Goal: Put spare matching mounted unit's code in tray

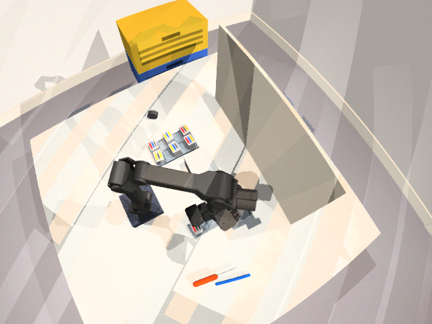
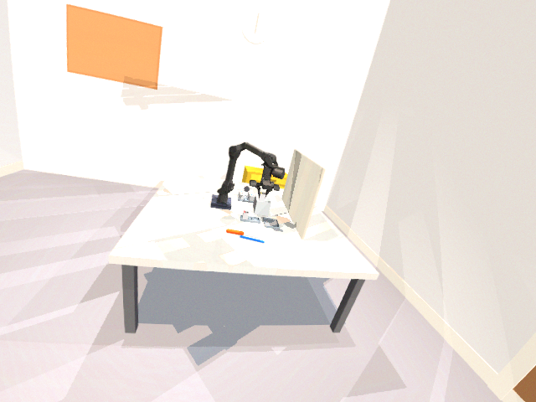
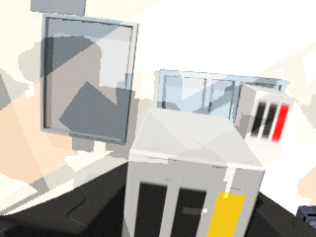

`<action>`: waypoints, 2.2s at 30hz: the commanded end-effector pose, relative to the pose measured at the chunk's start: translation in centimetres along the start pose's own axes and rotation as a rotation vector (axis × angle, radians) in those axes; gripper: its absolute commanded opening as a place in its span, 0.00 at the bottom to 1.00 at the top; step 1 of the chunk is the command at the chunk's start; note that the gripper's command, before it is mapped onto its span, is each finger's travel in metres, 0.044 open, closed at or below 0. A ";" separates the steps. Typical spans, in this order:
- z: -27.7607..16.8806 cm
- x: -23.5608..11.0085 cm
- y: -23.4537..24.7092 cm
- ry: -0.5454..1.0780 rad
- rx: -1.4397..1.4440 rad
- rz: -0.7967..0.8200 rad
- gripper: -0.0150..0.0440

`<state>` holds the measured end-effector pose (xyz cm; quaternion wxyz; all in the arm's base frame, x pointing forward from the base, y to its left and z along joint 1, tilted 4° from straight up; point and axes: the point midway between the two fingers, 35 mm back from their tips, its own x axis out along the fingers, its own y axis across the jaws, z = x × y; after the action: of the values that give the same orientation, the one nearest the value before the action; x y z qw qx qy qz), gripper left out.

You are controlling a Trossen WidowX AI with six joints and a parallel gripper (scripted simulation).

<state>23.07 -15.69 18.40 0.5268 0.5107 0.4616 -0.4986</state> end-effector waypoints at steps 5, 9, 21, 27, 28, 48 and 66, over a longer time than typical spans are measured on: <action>0.1 -1.0 0.8 0.004 0.001 0.001 0.25; 0.3 -1.2 2.4 0.003 0.001 0.003 0.25; 0.7 -1.3 6.9 0.003 0.001 0.007 0.25; 0.6 -1.1 9.2 0.004 0.001 0.010 0.25; 0.6 -1.1 9.5 0.004 0.001 0.010 0.25; 0.7 0.1 10.0 0.004 0.001 0.010 0.25; 0.8 1.4 10.3 0.003 0.001 0.011 0.25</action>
<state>33.32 -16.64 18.38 0.5317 0.5147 0.4587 -0.4919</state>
